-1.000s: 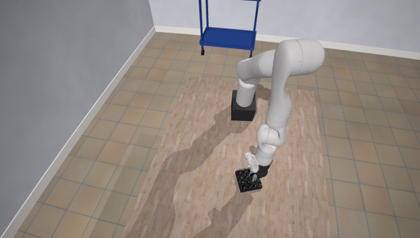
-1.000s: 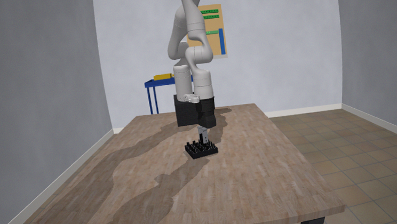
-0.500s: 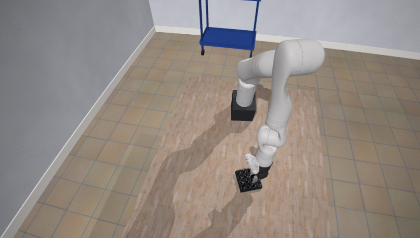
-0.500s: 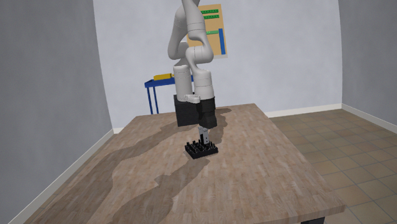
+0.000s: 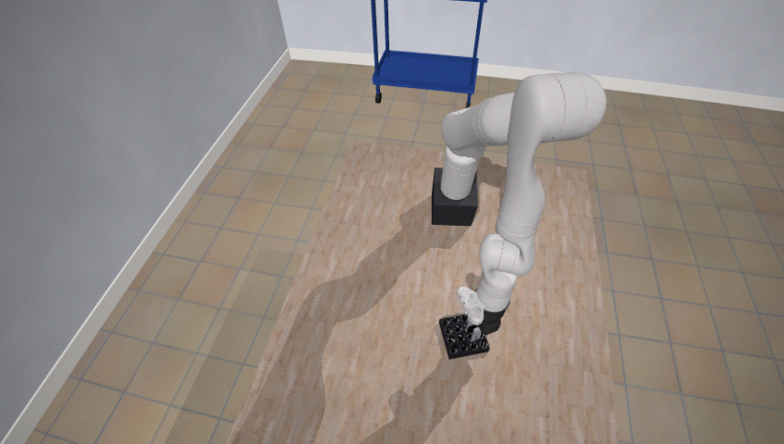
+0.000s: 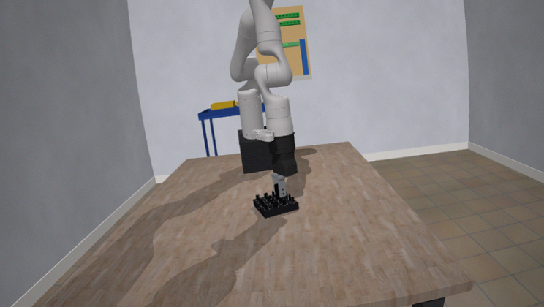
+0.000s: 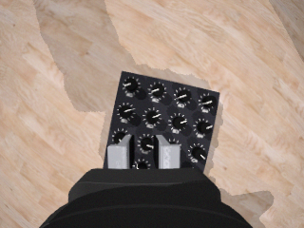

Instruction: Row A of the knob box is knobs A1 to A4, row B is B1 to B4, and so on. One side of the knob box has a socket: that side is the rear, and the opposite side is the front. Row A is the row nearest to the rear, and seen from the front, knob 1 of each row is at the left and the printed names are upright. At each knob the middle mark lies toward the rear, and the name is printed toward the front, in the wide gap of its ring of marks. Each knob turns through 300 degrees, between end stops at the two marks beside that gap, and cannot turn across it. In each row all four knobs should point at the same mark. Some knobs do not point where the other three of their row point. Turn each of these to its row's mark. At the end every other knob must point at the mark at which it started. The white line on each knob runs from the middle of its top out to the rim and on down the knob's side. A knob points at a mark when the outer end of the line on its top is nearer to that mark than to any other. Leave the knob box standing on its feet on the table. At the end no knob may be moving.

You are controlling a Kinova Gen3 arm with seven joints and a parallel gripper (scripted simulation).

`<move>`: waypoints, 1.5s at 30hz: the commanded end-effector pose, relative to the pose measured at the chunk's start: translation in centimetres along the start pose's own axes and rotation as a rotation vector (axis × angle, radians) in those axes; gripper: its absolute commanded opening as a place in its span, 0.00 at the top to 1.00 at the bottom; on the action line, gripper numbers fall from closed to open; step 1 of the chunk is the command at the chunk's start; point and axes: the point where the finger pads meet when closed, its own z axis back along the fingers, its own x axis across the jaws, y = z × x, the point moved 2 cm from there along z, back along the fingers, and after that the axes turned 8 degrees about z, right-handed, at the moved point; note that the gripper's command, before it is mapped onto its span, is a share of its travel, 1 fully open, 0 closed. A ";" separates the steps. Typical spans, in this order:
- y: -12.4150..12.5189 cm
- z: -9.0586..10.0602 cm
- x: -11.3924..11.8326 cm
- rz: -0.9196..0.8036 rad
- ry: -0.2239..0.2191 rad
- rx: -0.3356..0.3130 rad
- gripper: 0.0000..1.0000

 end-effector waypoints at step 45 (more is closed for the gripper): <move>0.0 -0.1 0.5 0.015 -0.007 -0.001 0.54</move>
